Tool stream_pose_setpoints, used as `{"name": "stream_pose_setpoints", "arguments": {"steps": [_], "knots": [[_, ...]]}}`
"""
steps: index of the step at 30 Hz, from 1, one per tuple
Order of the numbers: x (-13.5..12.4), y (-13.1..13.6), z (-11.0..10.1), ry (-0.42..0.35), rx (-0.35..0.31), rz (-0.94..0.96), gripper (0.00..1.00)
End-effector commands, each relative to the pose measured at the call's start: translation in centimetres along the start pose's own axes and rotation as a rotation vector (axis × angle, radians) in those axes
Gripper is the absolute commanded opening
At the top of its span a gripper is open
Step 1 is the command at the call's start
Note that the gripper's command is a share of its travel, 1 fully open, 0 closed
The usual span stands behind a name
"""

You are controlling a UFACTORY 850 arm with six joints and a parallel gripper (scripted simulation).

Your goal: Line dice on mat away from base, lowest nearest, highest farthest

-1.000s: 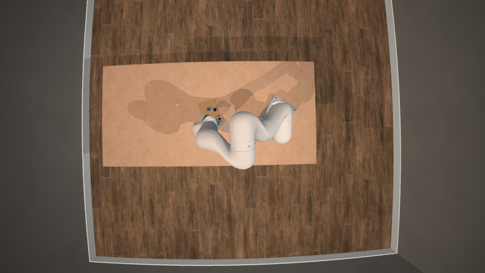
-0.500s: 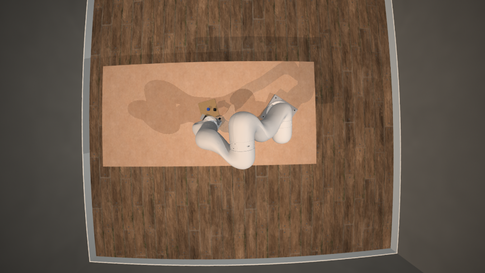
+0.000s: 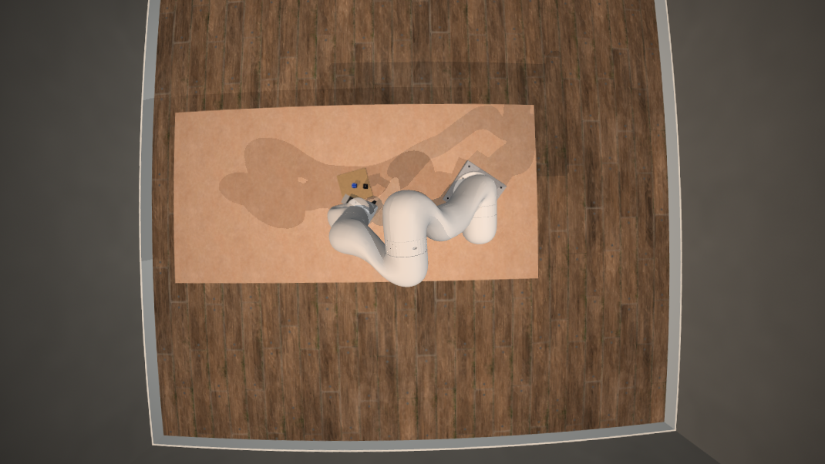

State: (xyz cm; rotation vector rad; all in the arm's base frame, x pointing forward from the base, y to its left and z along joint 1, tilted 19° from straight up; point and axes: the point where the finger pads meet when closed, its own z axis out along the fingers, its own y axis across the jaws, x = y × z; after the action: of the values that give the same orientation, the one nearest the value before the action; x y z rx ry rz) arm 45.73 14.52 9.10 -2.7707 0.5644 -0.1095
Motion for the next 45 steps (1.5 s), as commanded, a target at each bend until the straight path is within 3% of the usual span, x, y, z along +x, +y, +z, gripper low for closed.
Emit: {"name": "stream_pose_setpoints", "arguments": {"steps": [1, 42, 43, 45], "knots": [[0.08, -0.06, 0.16, 0.003, 0.002, -0.001, 0.36], [0.08, -0.06, 0.37, 0.003, 0.002, -0.001, 0.36], [0.08, -0.06, 0.37, 0.003, 0.002, -0.001, 0.15], [0.08, -0.06, 0.37, 0.003, 0.002, -0.001, 0.15]]}}
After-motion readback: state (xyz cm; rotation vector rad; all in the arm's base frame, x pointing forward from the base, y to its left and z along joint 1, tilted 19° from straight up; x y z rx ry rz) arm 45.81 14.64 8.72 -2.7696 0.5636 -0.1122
